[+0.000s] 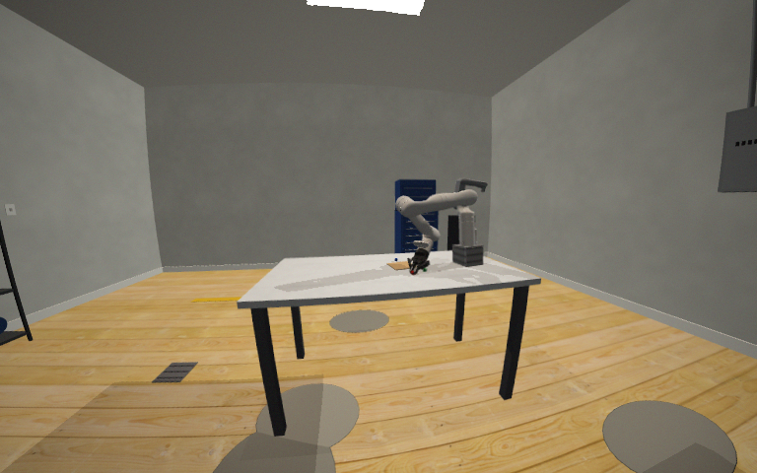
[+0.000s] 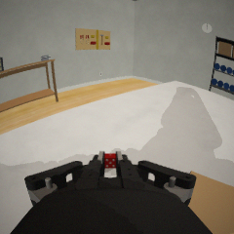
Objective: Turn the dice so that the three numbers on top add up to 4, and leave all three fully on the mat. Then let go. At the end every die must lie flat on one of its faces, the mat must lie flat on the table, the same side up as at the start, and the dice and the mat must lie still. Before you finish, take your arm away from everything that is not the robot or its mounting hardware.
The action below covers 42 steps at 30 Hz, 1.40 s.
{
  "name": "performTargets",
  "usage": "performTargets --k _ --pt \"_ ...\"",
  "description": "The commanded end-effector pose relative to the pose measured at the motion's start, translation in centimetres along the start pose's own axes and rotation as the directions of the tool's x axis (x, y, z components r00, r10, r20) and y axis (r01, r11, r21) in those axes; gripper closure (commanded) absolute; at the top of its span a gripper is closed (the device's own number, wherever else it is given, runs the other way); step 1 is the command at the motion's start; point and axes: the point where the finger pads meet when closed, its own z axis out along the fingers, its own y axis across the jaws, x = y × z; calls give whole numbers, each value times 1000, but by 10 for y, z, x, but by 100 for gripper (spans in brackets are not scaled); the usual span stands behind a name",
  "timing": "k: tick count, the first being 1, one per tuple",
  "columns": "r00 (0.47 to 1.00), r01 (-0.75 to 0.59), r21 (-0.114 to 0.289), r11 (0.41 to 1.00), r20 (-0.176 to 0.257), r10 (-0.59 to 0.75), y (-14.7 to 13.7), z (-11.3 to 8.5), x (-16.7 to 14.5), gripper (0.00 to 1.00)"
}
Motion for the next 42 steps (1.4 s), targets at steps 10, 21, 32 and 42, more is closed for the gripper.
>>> performTargets --k 10,21,32,42 --pt "1000 1 0 1000 -1 -1 0 0 1 77" --pt "1000 1 0 1000 -1 -1 0 0 1 69" --pt "1000 1 0 1000 -1 -1 0 0 1 69" --pt "1000 1 0 1000 -1 -1 0 0 1 69"
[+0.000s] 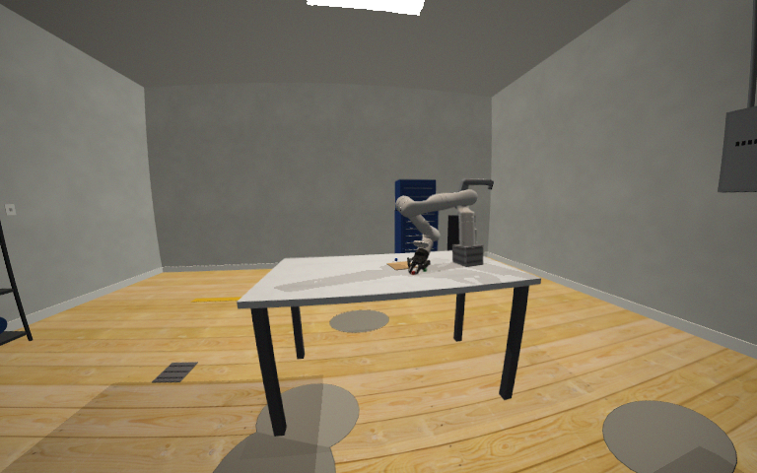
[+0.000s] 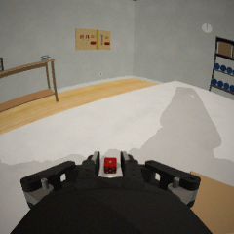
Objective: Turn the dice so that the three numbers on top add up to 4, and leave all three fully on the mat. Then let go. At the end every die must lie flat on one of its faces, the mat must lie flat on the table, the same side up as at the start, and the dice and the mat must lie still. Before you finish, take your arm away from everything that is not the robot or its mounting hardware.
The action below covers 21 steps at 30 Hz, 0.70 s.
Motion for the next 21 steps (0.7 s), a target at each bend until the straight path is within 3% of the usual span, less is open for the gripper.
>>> performTargets --k 1,21 --pt "1000 1 0 1000 -1 -1 0 0 1 69" --pt "1000 1 0 1000 -1 -1 0 -4 1 69"
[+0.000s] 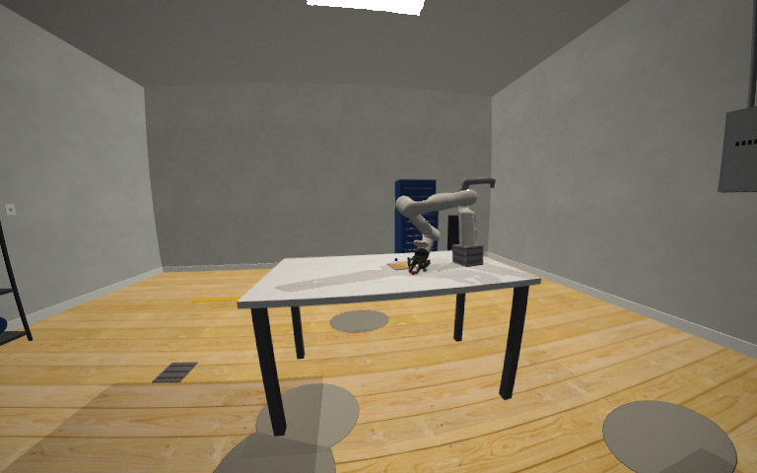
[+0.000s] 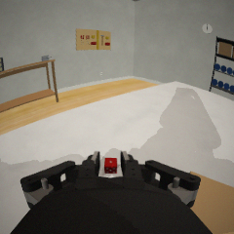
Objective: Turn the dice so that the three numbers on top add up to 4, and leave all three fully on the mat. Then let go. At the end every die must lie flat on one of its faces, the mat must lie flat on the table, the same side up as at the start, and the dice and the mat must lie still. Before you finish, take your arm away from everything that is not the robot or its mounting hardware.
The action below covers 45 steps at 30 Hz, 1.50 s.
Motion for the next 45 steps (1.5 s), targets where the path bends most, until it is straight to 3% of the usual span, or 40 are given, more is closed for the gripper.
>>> performTargets --k 1,17,37,45 --pt "1000 -1 -2 1000 1 1 1 -5 0 69" --pt "1000 -1 -2 1000 1 1 1 -47 0 69" --pt "1000 -13 16 1000 2 13 -3 -46 1 69" --pt "999 -50 74 996 10 50 -14 -41 6 69"
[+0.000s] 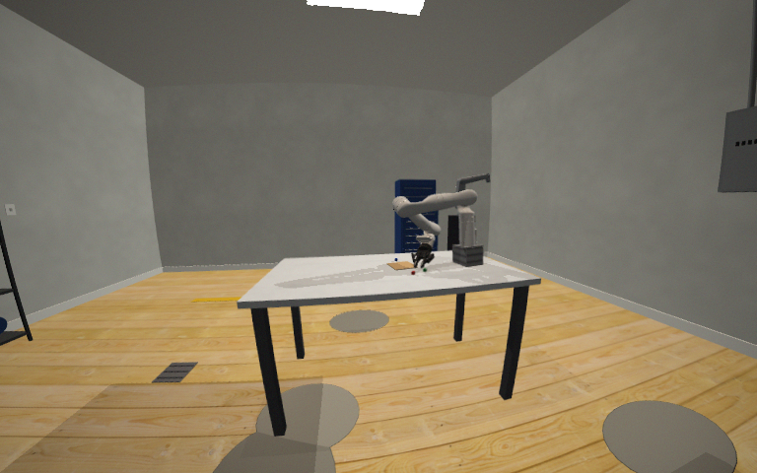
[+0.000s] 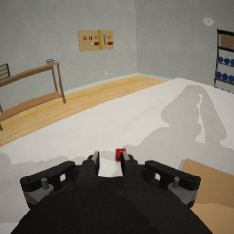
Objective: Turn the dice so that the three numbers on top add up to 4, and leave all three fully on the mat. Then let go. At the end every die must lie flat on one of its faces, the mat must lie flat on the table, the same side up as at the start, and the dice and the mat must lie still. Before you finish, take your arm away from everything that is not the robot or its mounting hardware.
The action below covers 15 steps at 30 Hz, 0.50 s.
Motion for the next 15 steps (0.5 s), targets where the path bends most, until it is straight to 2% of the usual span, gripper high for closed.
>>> performTargets --k 1,7,9,15 --pt "1000 -2 23 1000 -3 2 -4 4 6 69" --pt "999 -51 103 993 18 49 -20 10 10 69" --pt "999 -51 103 993 18 49 -20 10 10 69" --pt "992 -114 202 973 68 102 -41 17 15 69"
